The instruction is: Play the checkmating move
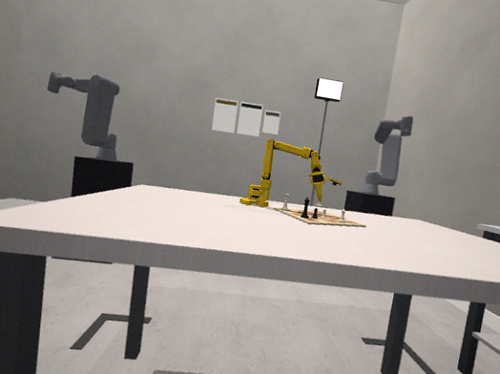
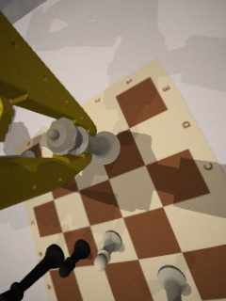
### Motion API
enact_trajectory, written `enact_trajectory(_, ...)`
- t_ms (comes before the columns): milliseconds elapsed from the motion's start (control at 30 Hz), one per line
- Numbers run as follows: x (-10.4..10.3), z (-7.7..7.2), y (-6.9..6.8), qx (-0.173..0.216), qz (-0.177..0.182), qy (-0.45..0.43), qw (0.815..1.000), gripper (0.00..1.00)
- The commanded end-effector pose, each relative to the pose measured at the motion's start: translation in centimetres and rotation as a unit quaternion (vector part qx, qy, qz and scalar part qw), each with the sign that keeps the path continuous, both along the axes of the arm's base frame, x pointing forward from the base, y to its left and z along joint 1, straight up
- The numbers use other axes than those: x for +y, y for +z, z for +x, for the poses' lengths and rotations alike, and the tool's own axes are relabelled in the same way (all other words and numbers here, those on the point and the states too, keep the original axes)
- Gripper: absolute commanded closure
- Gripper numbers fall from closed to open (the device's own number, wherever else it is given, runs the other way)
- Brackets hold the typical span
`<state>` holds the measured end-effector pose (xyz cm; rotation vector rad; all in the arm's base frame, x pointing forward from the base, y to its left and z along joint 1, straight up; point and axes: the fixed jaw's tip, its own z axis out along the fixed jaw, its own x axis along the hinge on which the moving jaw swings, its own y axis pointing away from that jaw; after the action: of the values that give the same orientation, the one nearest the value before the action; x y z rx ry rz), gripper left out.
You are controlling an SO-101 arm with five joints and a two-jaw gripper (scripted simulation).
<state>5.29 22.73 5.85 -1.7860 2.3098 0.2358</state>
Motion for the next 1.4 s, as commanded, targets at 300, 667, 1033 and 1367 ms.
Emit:
enact_trajectory(300, 0.1, 0.2, 3.3, -0.003, 0.011, -0.001, 1.000, 1.00)
enact_trajectory(667, 0.0, 0.2, 4.4, -0.003, 0.011, -0.001, 1.000, 1.00)
enact_trajectory(1033, -1.4, 0.7, 4.3, -0.003, 0.010, -0.020, 1.000, 1.00)
enact_trajectory(1367, -8.1, 3.3, 4.2, -0.004, 0.007, -0.150, 0.989, 1.00)
